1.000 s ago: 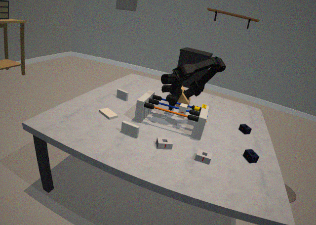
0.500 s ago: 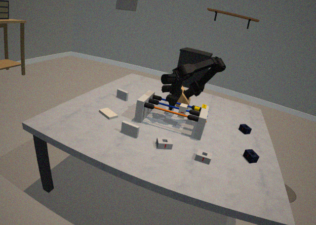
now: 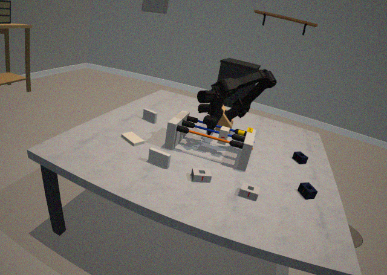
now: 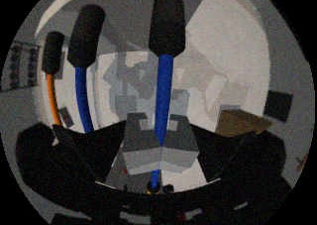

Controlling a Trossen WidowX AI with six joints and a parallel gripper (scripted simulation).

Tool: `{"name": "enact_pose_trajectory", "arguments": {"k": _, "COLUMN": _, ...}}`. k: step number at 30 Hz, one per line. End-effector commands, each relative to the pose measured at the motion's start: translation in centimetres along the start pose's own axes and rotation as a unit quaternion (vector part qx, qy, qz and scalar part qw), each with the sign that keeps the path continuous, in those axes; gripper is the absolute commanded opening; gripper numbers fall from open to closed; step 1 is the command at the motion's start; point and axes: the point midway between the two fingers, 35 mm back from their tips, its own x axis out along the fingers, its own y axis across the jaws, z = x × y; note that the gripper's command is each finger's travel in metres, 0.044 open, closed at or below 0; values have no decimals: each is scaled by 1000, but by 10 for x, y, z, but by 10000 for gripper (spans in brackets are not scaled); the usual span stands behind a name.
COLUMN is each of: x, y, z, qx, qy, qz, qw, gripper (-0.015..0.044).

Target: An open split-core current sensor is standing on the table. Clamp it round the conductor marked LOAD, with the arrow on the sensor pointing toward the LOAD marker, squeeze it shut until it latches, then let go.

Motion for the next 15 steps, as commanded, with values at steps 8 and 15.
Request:
{"name": "enact_pose_trajectory", "arguments": {"k": 8, "x": -8, "y": 0, "z": 0, "qx": 1, "qy": 1, "qz": 4, "qw": 1000, "gripper": 0}}
{"name": "enact_pose_trajectory", "arguments": {"k": 15, "x": -20, "y": 0, "z": 0, "qx": 3, "qy": 1, "qz": 8, "qw": 1000, "gripper": 0}}
